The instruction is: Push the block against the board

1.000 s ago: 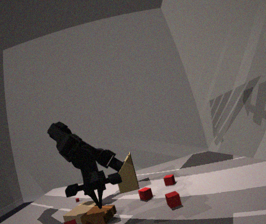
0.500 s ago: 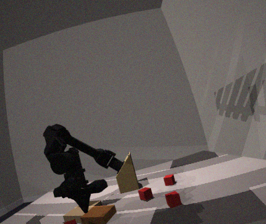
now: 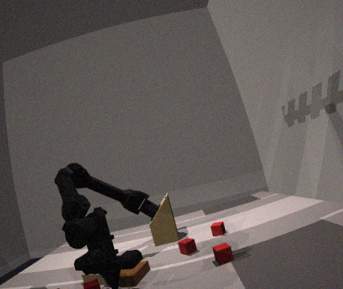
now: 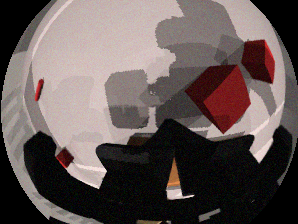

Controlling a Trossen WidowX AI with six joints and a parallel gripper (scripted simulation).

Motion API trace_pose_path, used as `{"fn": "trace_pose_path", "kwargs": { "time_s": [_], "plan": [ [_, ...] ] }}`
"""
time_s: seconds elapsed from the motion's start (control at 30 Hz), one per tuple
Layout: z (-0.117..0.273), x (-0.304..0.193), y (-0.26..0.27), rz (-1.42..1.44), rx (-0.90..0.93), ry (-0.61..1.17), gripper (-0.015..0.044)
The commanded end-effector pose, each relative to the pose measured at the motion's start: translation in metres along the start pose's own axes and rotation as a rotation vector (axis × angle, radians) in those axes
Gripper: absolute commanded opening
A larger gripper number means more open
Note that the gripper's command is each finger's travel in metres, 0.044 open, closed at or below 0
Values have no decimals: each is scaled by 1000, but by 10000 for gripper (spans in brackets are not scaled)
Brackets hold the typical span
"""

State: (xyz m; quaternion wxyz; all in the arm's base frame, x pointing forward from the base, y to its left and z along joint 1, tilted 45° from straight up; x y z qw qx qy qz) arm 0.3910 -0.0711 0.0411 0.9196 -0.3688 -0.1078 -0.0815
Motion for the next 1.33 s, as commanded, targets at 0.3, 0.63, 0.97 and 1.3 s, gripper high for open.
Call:
{"fn": "trace_pose_path", "kwargs": {
  "time_s": [0.3,0.63,0.97,1.3],
  "plan": [
    [3,-8,1,1,6,-13,0],
    [2,-18,1,1,6,-12,0],
    [2,-28,1,2,6,-12,0],
    [2,-24,1,2,6,-12,0]
  ]
}}
Point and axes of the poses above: the point midway between the two fingers, 35 mm back from their tips, its own z axis back along the fingers, its own y axis across the jaws, x = y × z, the point moved 1 cm from there along z, back along the fingers, and after that the axes turned 1 degree about -z, right-handed, at the moved point
